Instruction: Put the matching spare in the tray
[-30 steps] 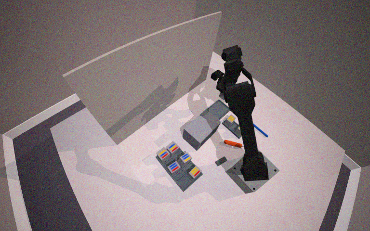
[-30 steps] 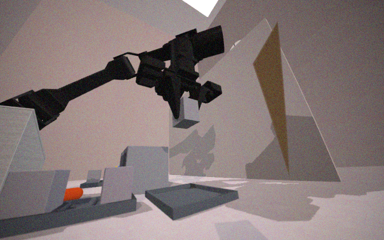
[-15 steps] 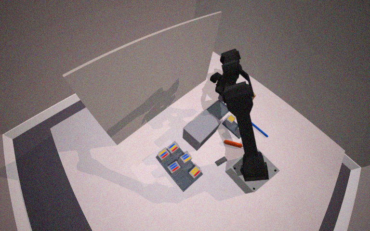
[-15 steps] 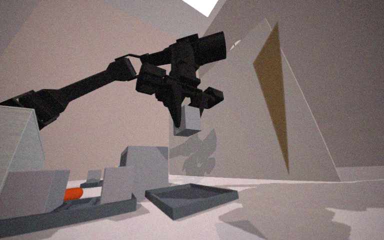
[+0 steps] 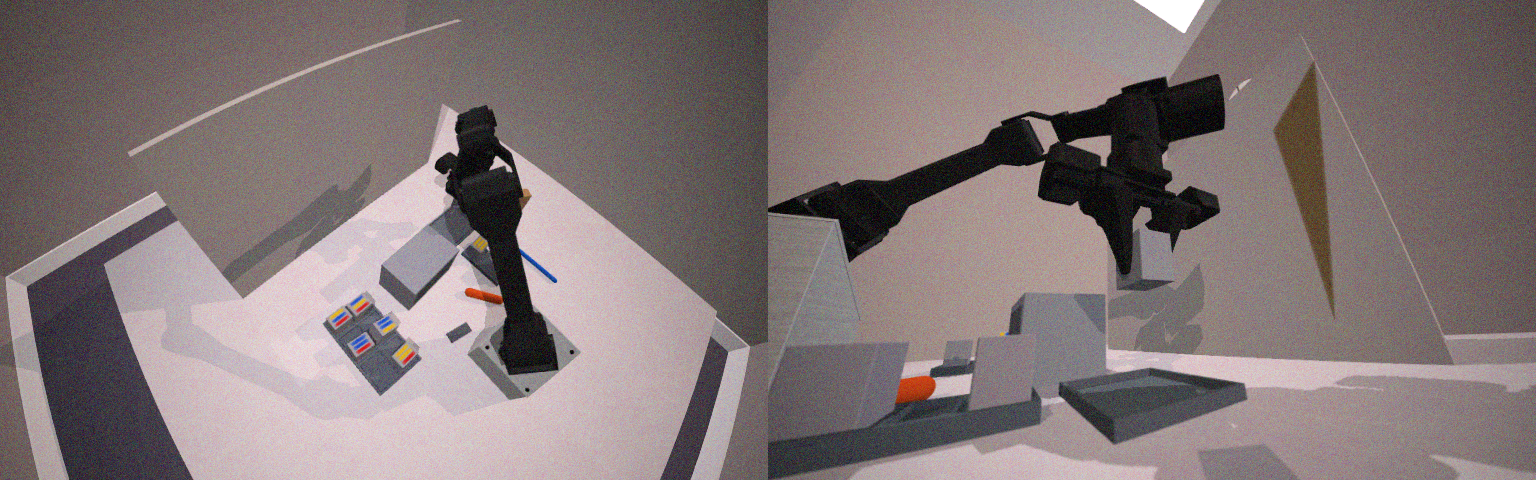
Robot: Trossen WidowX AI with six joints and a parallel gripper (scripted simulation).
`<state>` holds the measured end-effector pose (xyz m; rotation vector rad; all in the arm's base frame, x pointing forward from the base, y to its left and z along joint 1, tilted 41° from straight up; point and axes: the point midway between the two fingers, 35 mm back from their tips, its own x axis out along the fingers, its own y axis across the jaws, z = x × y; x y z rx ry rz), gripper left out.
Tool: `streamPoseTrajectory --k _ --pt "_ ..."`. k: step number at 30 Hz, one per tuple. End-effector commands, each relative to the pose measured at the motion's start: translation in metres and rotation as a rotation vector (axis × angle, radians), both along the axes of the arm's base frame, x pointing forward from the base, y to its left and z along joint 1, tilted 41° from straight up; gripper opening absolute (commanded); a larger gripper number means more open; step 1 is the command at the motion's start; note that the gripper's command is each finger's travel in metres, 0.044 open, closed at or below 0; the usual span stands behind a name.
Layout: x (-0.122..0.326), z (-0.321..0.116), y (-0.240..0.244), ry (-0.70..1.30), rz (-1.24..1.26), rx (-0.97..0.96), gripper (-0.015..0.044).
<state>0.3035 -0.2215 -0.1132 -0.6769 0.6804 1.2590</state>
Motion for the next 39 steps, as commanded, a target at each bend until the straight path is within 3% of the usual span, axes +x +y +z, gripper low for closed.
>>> streamPoseTrajectory --k 1,39 --pt "0.001 -0.005 0.004 0.002 -0.005 0.005 0.0000" --pt "0.006 -0.036 0.033 0.001 -0.005 0.008 0.0000"
